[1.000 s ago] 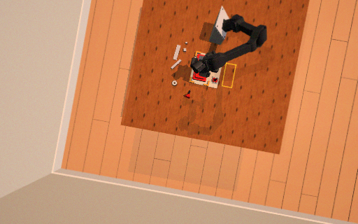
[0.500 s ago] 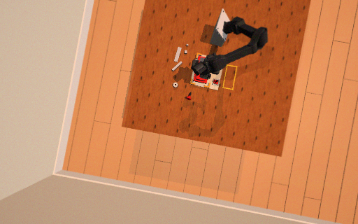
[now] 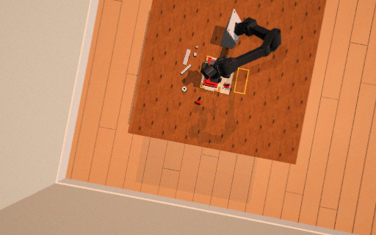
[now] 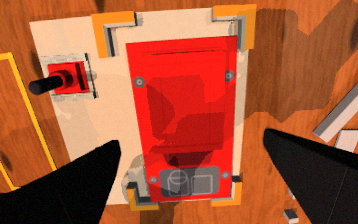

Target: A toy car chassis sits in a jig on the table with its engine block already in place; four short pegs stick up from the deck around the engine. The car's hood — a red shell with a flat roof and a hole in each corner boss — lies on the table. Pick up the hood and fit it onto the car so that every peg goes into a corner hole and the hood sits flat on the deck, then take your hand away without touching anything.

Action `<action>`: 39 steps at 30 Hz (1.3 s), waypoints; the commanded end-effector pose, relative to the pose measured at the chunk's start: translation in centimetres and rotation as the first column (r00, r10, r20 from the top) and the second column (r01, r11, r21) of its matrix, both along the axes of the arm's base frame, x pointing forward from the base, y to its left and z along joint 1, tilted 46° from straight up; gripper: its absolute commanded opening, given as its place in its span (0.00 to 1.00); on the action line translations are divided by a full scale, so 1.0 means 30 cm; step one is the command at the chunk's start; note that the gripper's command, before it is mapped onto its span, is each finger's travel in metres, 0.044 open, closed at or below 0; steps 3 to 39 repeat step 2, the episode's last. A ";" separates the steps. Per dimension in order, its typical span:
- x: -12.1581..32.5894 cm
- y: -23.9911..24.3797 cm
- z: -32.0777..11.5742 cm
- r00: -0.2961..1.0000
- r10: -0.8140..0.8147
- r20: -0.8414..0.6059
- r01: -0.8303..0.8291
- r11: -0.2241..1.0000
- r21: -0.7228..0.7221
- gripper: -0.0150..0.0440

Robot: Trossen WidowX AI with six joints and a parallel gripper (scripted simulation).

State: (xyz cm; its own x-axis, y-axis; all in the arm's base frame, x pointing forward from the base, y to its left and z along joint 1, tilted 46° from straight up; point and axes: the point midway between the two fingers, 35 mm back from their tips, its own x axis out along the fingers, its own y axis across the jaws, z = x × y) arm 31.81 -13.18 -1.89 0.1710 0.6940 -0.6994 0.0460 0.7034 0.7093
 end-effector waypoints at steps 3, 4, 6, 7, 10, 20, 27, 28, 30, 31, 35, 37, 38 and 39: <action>-0.001 -0.001 0.002 1.000 0.003 0.001 -0.003 1.000 -0.002 1.00; -0.001 -0.001 0.002 1.000 0.003 0.001 -0.003 1.000 -0.002 1.00; -0.001 -0.001 0.002 1.000 0.003 0.001 -0.003 1.000 -0.002 1.00; -0.001 -0.001 0.002 1.000 0.003 0.001 -0.003 1.000 -0.002 1.00; -0.001 -0.001 0.002 1.000 0.003 0.001 -0.003 1.000 -0.002 1.00; -0.001 -0.001 0.002 1.000 0.003 0.001 -0.003 1.000 -0.002 1.00; -0.001 -0.001 0.002 1.000 0.003 0.001 -0.003 1.000 -0.002 1.00; -0.001 -0.001 0.002 1.000 0.003 0.001 -0.003 1.000 -0.002 1.00; -0.001 -0.001 0.002 1.000 0.003 0.001 -0.003 1.000 -0.002 1.00; -0.001 -0.001 0.002 1.000 0.003 0.001 -0.003 1.000 -0.002 1.00; -0.001 -0.001 0.002 1.000 0.003 0.001 -0.003 1.000 -0.002 1.00; -0.001 -0.001 0.002 1.000 0.003 0.001 -0.003 1.000 -0.002 1.00; -0.001 -0.001 0.002 1.000 0.003 0.001 -0.003 1.000 -0.002 1.00; -0.001 -0.001 0.002 1.000 0.003 0.001 -0.003 1.000 -0.002 1.00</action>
